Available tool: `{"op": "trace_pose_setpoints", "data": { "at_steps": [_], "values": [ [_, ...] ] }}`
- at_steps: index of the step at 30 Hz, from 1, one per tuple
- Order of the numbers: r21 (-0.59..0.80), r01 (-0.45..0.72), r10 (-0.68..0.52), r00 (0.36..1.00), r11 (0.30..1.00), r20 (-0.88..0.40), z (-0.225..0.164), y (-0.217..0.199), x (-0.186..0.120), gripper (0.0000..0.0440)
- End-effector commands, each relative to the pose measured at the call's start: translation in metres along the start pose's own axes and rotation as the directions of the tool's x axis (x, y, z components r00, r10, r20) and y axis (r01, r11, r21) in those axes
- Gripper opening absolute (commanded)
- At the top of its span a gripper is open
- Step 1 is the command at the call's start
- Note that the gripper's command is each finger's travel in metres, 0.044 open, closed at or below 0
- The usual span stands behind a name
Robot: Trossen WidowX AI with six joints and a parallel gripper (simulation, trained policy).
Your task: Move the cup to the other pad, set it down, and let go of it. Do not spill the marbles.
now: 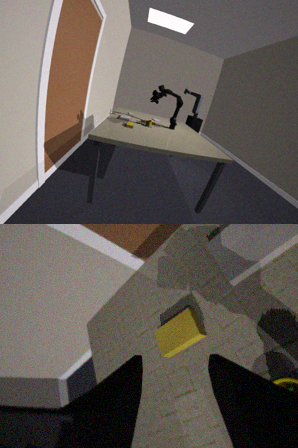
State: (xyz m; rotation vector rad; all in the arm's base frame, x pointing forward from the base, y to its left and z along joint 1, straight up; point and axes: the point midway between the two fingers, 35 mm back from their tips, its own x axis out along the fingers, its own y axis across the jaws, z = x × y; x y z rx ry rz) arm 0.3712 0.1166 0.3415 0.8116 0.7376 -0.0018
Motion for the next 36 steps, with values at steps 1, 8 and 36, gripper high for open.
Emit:
{"op": "trace_pose_setpoints", "data": {
  "at_steps": [1, 8, 36],
  "values": [
    [0.063, 0.042, -0.04, 0.998, 0.997, -0.046, -0.006, 0.0, 0.009, 0.0182],
    [0.154, 0.124, -0.108, 0.988, 0.98, -0.109, -0.015, -0.004, 0.019, 0.0174],
    [0.281, 0.548, -0.456, 0.826, 0.788, -0.332, -0.056, -0.064, 0.061, 0.0156]
  ]
}}
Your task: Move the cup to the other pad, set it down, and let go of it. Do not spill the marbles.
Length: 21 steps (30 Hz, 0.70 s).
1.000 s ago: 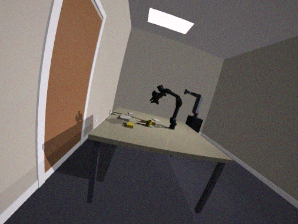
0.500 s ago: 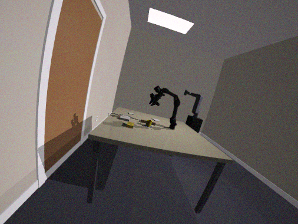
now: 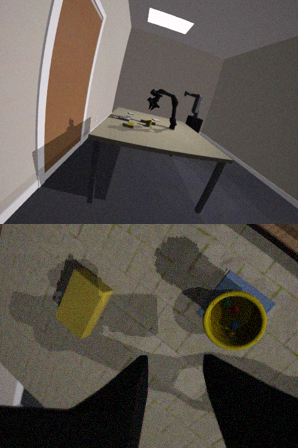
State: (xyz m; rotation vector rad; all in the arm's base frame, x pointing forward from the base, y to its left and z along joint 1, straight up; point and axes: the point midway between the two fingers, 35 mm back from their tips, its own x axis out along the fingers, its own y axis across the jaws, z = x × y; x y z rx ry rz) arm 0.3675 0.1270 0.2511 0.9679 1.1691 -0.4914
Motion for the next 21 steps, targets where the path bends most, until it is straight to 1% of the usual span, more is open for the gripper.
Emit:
{"op": "trace_pose_setpoints", "data": {
  "at_steps": [1, 14, 21],
  "values": [
    [0.025, 0.081, -0.08, 0.997, 0.996, -0.01, 0.0, -0.009, 0.014, 0.0157],
    [0.055, 0.31, -0.309, 0.95, 0.949, -0.038, -0.003, -0.043, 0.047, 0.0166],
    [0.071, 0.394, -0.392, 0.919, 0.916, -0.037, -0.005, -0.057, 0.064, 0.0177]
  ]
}}
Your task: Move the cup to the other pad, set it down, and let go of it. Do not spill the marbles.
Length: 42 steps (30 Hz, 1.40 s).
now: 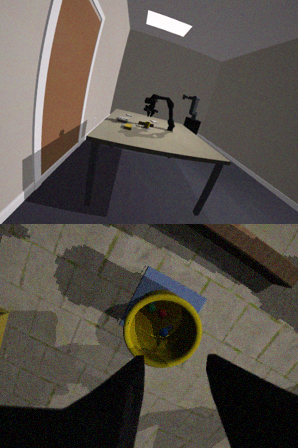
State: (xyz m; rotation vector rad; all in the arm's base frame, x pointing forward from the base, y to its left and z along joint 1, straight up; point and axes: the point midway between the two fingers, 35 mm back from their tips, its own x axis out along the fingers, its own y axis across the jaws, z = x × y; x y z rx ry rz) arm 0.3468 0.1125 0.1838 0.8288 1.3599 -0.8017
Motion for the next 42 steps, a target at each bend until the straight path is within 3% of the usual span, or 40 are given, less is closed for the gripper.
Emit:
{"op": "trace_pose_setpoints", "data": {
  "at_steps": [1, 17, 32, 40, 42],
  "values": [
    [0.017, 0.065, -0.065, 0.998, 0.998, 0.003, 0.0, -0.005, 0.017, 0.018],
    [0.039, 0.177, -0.178, 0.984, 0.983, 0.016, -0.003, -0.013, 0.066, 0.0204],
    [-0.028, 0.227, -0.227, 0.974, 0.973, 0.015, -0.006, -0.02, 0.117, 0.0204],
    [-0.063, 0.213, -0.212, 0.977, 0.975, 0.027, -0.003, -0.022, 0.121, 0.0018],
    [-0.068, 0.208, -0.207, 0.978, 0.976, 0.03, -0.002, -0.023, 0.118, 0.0]
  ]
}}
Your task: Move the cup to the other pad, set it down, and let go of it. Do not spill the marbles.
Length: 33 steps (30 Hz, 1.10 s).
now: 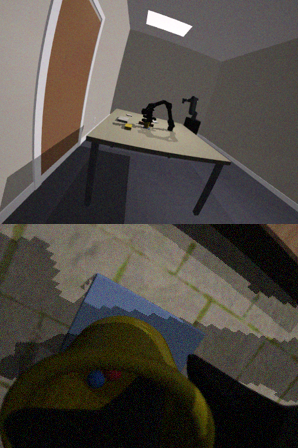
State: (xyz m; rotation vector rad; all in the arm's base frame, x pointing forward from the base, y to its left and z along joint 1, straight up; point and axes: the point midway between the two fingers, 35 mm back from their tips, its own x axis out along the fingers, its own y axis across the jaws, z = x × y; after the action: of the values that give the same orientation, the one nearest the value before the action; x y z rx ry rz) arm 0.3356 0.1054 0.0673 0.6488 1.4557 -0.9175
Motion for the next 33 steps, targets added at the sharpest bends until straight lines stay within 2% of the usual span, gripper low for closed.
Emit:
{"op": "trace_pose_setpoints", "data": {
  "at_steps": [1, 17, 33],
  "values": [
    [-0.014, 0.009, -0.009, 1.0, 1.0, 0.004, 0.001, -0.005, 0.001, 0.0001],
    [0.062, -0.058, 0.058, 0.998, 0.996, 0.009, 0.011, -0.024, -0.046, 0.0],
    [0.196, -0.147, 0.141, 0.989, 0.97, 0.041, 0.043, -0.035, -0.085, 0.0]
  ]
}}
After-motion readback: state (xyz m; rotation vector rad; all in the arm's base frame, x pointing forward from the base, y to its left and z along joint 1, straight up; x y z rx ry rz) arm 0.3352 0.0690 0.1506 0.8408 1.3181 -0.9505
